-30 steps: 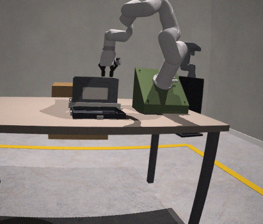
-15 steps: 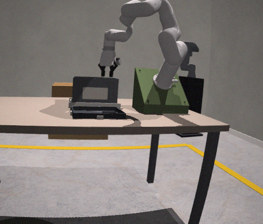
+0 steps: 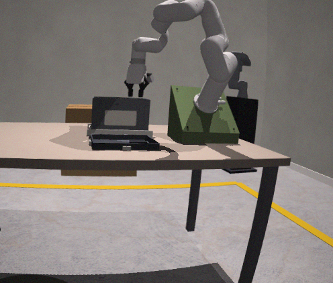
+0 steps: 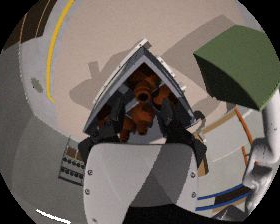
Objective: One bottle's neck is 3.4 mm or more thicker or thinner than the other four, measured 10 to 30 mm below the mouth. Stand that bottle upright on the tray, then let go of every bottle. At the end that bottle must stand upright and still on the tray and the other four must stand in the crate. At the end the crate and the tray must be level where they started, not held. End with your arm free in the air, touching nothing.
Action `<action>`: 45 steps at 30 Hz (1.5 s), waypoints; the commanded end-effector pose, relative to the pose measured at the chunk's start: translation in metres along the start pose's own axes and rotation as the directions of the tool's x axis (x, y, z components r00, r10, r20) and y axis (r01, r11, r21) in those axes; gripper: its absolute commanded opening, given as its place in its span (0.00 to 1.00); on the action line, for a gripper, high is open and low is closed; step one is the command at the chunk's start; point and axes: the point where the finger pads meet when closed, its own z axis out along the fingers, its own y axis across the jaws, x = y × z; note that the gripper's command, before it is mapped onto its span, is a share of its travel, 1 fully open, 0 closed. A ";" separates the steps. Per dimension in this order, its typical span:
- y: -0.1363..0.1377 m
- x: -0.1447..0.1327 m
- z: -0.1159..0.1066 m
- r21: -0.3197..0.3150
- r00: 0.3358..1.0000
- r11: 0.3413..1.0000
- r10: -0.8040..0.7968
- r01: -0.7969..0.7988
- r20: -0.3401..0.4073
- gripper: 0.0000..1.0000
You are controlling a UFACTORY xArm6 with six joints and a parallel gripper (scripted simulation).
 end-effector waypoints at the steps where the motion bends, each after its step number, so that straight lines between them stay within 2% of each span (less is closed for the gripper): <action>1: -0.001 0.000 -0.001 0.004 1.000 1.000 -0.001 0.001 0.000 0.65; 45: -0.001 0.000 0.036 0.004 1.000 1.000 -0.001 0.001 0.000 0.65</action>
